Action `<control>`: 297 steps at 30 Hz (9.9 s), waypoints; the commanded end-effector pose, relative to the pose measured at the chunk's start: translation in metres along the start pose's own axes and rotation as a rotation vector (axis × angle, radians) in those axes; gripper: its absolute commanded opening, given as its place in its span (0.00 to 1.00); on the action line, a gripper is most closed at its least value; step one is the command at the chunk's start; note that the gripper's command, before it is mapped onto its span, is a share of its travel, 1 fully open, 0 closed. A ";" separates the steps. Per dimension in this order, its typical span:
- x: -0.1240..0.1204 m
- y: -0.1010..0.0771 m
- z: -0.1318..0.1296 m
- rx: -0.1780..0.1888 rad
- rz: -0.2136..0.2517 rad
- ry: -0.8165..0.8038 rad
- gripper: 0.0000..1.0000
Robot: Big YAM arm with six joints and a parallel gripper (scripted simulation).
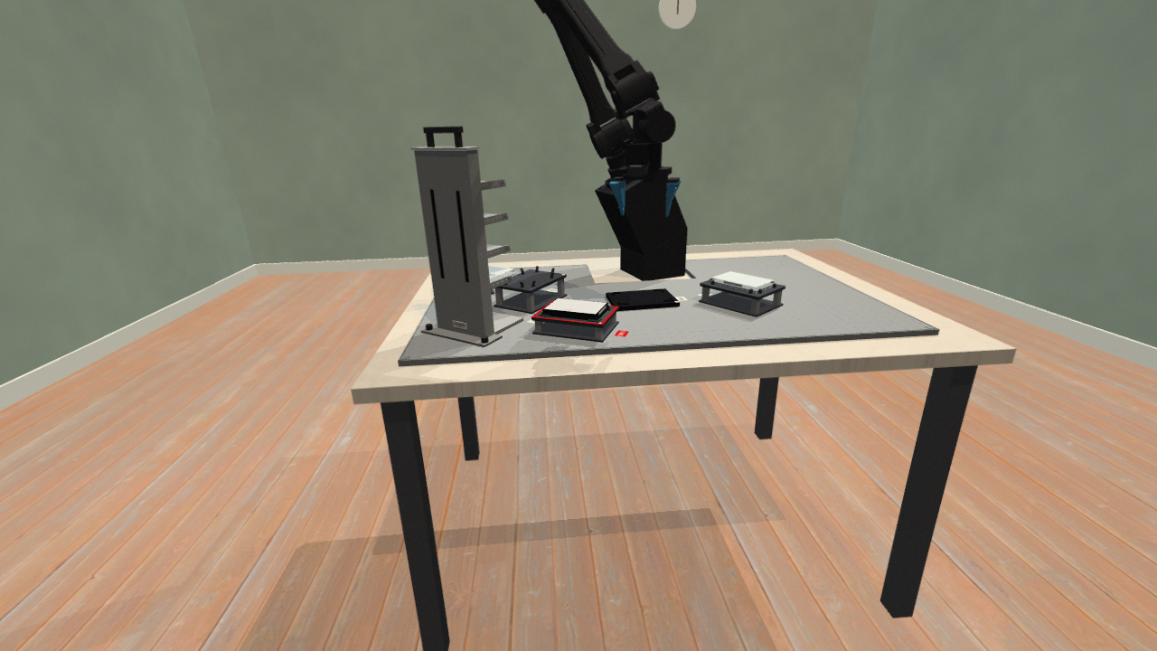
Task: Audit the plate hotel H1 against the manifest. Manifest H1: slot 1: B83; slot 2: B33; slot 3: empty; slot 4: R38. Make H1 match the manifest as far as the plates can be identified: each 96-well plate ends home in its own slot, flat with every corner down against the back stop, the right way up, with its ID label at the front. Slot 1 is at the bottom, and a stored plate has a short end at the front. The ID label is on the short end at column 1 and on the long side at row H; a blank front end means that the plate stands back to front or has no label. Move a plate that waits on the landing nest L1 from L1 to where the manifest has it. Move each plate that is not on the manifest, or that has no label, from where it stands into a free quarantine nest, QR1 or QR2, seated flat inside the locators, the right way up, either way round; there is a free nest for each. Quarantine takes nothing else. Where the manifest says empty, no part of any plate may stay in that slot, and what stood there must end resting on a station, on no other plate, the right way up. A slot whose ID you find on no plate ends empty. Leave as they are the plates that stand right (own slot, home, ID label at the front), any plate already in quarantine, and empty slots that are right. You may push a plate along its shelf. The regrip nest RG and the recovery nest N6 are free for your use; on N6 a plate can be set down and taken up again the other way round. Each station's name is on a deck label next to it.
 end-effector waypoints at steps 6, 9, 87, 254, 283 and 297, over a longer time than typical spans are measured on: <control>0.011 -0.013 0.039 0.019 -0.044 -0.139 1.00; 0.001 -0.009 0.047 0.012 -0.026 -0.126 1.00; -0.141 -0.012 0.231 0.017 -0.031 -1.018 1.00; -0.149 0.161 0.235 0.013 -0.036 -1.017 0.86; -0.150 0.135 0.235 0.015 -0.036 -1.017 0.86; -0.153 0.126 0.230 0.010 -0.024 -1.017 0.86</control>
Point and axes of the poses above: the point where the finger pads meet when closed, its own y axis out along the fingers, its own z axis across the jaws, x = y × z, the point moved 3 cm from there along -y, back along the fingers, and after that the axes turned 3 degrees about -y, right-handed, at the moved point
